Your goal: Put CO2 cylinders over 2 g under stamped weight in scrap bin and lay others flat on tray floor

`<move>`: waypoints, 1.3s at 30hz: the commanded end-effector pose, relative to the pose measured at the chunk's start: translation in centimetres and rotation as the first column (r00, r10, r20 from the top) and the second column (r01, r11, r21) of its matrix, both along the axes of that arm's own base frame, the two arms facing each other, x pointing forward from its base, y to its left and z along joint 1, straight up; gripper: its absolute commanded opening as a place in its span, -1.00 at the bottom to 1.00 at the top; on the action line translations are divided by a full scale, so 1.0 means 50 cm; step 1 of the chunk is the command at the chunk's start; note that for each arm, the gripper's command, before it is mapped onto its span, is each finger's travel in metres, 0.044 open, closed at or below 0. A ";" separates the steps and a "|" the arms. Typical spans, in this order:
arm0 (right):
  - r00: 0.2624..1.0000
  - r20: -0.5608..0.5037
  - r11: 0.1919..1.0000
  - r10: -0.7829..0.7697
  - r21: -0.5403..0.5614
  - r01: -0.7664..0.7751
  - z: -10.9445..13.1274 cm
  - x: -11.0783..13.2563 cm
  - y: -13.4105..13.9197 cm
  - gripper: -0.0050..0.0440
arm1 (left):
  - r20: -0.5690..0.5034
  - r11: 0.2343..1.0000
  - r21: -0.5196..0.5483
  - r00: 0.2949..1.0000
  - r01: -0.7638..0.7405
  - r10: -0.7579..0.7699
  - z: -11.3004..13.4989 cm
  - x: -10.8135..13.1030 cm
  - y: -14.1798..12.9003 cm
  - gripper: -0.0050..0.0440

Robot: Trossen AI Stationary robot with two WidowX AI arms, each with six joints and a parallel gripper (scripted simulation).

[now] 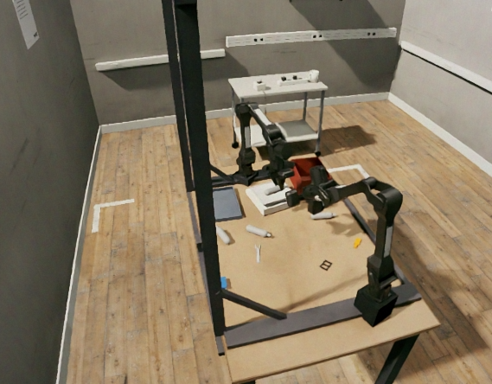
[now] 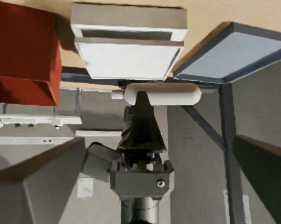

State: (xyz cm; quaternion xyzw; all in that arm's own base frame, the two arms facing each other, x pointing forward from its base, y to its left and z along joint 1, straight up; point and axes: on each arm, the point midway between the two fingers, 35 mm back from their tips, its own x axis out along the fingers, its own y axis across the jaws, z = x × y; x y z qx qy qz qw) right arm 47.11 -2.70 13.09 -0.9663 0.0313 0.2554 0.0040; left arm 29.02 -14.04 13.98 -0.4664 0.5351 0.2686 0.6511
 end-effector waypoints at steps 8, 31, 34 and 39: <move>1.000 0.029 1.000 0.001 0.002 -0.001 0.024 0.004 0.001 1.00 | 0.028 1.000 -0.015 1.000 0.001 0.000 0.023 0.075 -0.038 -1.00; 1.000 0.029 1.000 0.001 0.002 -0.001 0.024 0.004 0.001 1.00 | 0.085 0.965 0.071 0.963 0.252 -0.257 0.033 0.071 -0.043 -1.00; 1.000 0.029 1.000 0.001 0.002 -0.001 0.024 0.004 0.001 1.00 | 0.102 0.910 0.133 0.907 0.394 -0.408 0.034 0.071 -0.044 -1.00; 1.000 0.029 1.000 0.001 0.002 -0.001 0.024 0.004 0.001 1.00 | 0.112 0.841 0.190 0.840 0.507 -0.531 0.036 0.073 -0.045 -1.00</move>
